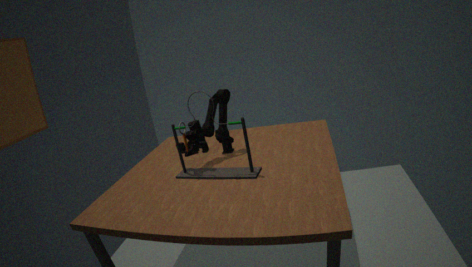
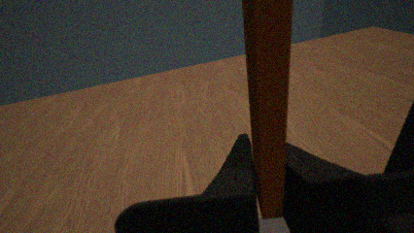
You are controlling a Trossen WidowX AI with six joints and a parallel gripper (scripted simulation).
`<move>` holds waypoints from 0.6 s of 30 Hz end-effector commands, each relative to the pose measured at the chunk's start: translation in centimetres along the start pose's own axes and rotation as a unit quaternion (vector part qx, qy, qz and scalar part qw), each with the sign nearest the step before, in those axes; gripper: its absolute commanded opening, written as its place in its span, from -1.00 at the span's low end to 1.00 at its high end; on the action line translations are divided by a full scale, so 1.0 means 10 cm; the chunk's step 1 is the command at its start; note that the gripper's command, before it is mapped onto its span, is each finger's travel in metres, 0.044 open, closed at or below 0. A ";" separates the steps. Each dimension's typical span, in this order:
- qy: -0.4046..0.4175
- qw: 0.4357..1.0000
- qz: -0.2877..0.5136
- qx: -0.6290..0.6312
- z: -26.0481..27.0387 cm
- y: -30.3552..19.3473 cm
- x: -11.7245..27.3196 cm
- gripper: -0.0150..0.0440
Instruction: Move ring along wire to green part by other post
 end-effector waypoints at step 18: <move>0.001 1.000 -0.001 0.001 0.05 0.03 0.00 -1.00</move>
Point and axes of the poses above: the point midway between the two fingers, 35 mm back from their tips, its own x axis back along the fingers, its own z axis across the jaws, y = z × x, the point moved 4 cm from there along x, back along the fingers, and after that the axes turned 6 degrees about x, right-handed, at the moved point
